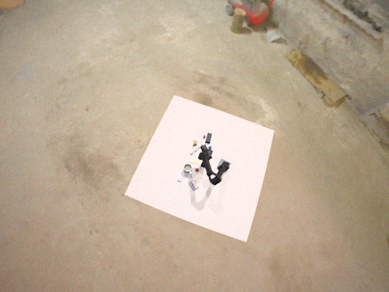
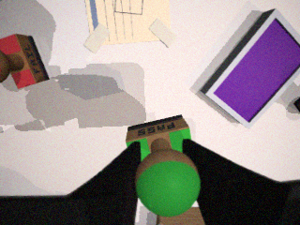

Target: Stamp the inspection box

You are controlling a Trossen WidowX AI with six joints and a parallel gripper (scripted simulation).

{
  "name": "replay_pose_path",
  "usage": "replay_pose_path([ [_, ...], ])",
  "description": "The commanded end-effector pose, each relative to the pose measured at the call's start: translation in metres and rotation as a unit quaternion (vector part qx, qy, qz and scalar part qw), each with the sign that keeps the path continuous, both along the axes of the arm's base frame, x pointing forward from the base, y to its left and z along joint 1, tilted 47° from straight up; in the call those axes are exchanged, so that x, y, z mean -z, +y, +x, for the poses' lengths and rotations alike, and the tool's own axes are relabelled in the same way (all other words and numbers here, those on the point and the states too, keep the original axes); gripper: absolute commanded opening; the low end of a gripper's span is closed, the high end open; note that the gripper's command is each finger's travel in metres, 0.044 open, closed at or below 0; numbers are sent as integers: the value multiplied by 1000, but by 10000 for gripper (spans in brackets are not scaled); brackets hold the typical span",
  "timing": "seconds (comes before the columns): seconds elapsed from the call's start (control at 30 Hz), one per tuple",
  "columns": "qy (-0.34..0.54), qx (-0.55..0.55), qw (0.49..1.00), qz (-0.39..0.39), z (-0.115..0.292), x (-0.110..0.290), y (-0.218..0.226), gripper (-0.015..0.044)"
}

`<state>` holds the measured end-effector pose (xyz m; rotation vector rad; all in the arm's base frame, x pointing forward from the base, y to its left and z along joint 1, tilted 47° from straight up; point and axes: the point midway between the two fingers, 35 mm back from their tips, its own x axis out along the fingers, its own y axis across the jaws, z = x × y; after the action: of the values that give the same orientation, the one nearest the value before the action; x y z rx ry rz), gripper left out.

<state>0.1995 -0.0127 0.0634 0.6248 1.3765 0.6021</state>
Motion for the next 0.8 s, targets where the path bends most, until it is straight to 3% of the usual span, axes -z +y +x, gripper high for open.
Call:
replay_pose_path([
  [0.0, -3, -2, 1000, -4, 1, -2, -3, 0],
  [0.77, -3, -2, 1000, -4, -2, -10, -10, 0],
])
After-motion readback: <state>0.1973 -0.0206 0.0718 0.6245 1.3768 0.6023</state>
